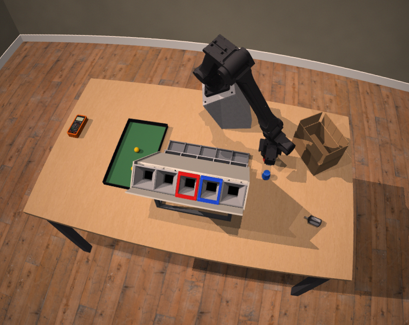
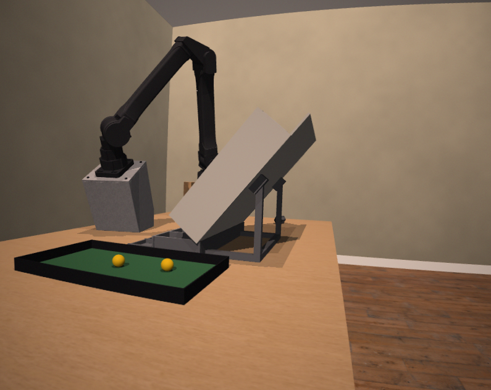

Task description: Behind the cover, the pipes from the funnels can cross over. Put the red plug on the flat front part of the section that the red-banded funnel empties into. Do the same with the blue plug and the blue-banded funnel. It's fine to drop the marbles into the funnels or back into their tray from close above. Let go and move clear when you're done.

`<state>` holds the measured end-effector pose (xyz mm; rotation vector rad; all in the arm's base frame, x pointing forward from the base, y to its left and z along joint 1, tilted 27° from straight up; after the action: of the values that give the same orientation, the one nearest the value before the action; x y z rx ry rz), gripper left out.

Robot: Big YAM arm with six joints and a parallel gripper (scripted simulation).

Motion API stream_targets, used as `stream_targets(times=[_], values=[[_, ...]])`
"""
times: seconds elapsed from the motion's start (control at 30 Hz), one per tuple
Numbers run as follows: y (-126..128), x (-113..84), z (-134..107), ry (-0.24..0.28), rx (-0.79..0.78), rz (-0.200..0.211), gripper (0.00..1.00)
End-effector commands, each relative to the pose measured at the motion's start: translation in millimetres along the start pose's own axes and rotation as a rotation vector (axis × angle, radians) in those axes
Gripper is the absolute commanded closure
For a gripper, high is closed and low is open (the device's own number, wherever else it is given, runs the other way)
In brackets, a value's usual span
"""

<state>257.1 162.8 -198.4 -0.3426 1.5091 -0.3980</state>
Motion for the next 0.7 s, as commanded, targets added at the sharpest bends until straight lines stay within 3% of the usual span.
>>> stream_targets(times=[0.0, 0.23, 0.67], values=[[-0.7, 1.3, 0.7, -0.007, -0.007, 0.004, 1.0], [-0.6, 0.7, 0.8, -0.007, -0.007, 0.004, 1.0], [4.6, -23.1, 2.3, -0.018, -0.001, 0.012, 1.0]])
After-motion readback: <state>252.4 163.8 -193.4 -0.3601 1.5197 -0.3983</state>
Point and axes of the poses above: the point where the finger pads meet when closed, its own x axis out along the fingers, its own y axis across the jaws, z = x × y, the point moved 8 cm from there along -x, back along the fingers, and after that the axes turned 8 degrees about -x, right-handed, at the moved point
